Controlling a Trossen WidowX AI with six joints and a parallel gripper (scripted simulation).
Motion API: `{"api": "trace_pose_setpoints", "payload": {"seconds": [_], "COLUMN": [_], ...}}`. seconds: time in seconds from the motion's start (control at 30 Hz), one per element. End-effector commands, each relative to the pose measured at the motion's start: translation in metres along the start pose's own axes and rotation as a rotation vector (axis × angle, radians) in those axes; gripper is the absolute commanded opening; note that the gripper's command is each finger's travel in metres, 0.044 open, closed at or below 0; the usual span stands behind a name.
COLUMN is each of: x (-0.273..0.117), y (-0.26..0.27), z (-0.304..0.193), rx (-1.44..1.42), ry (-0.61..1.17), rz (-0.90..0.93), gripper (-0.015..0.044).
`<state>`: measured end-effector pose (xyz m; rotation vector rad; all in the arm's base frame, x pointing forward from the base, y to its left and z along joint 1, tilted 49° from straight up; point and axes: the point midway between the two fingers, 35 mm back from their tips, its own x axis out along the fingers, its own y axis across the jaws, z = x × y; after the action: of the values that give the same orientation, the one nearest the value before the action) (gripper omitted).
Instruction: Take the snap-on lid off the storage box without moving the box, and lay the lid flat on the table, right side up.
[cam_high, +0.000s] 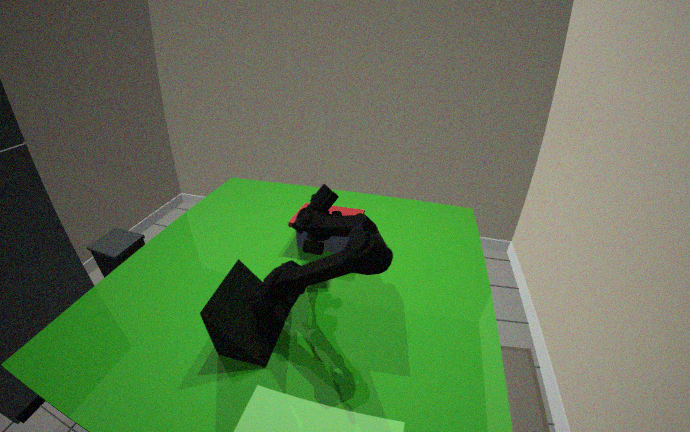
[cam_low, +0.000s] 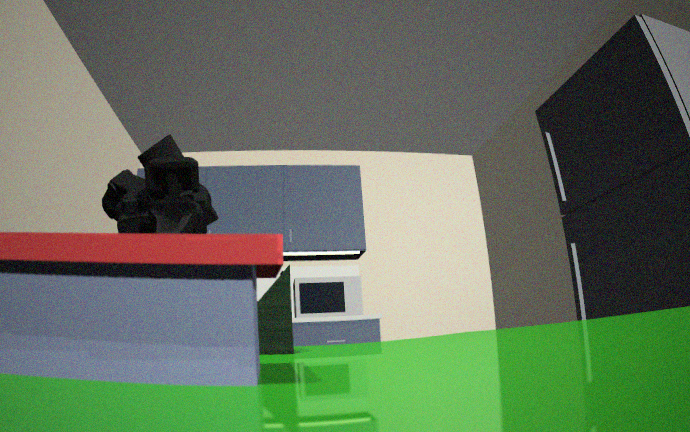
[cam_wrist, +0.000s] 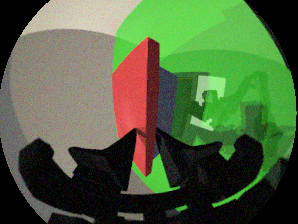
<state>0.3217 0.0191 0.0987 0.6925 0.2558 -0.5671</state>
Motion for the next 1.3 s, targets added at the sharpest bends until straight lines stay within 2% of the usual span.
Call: {"api": "trace_pose_setpoints", "payload": {"seconds": [0.0, 1.27], "x": [0.0007, -0.0034], "y": [0.0009, 0.0082], "z": [-0.0001, 0.0002], "rx": [-0.002, -0.003], "ry": [0.001, 0.004], "rz": [0.0, 0.004], "gripper": [0.0, 0.0]}}
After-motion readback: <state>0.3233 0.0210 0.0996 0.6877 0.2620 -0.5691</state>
